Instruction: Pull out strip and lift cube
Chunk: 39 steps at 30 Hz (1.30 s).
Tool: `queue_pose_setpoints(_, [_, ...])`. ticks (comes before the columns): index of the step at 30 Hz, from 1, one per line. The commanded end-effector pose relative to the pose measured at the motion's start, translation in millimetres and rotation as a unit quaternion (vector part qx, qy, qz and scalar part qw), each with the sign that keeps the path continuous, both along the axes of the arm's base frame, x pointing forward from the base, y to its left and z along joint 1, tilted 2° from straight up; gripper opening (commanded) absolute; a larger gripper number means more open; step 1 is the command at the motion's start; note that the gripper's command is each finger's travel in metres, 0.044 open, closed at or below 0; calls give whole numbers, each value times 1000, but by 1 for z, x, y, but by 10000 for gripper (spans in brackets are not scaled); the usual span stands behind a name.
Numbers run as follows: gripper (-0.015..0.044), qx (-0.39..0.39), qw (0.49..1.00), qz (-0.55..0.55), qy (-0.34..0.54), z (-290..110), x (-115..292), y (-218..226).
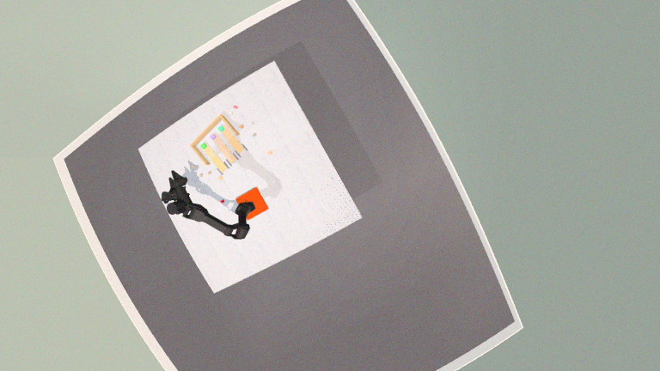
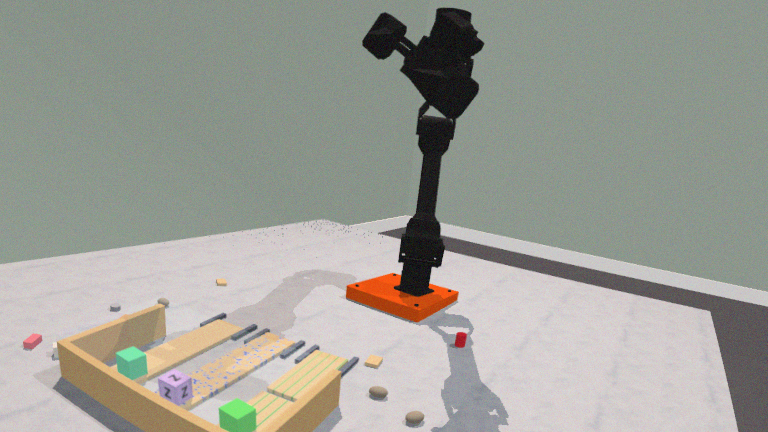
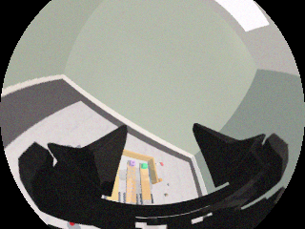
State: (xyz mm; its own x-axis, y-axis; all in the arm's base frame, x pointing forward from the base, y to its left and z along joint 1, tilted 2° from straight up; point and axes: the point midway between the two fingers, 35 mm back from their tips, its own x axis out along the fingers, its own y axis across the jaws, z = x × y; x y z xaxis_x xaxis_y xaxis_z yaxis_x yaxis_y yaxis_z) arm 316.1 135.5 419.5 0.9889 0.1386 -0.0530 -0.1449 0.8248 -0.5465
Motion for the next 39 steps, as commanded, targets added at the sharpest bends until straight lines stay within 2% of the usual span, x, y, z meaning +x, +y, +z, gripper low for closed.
queue_pose_setpoints(1, [400, 53, 995, -26, 84, -65, 15, -35])
queue_pose_setpoints(7, [400, 137, 968, -76, 197, -150, 18, -80])
queue_pose_setpoints(13, [400, 237, 917, -136, 292, -224, 0, -119])
queue_pose_setpoints(34, [400, 242, 914, -139, 295, -227, -1, -121])
queue_pose_setpoints(39, [269, 204, 892, -155, 372, -243, 14, -124])
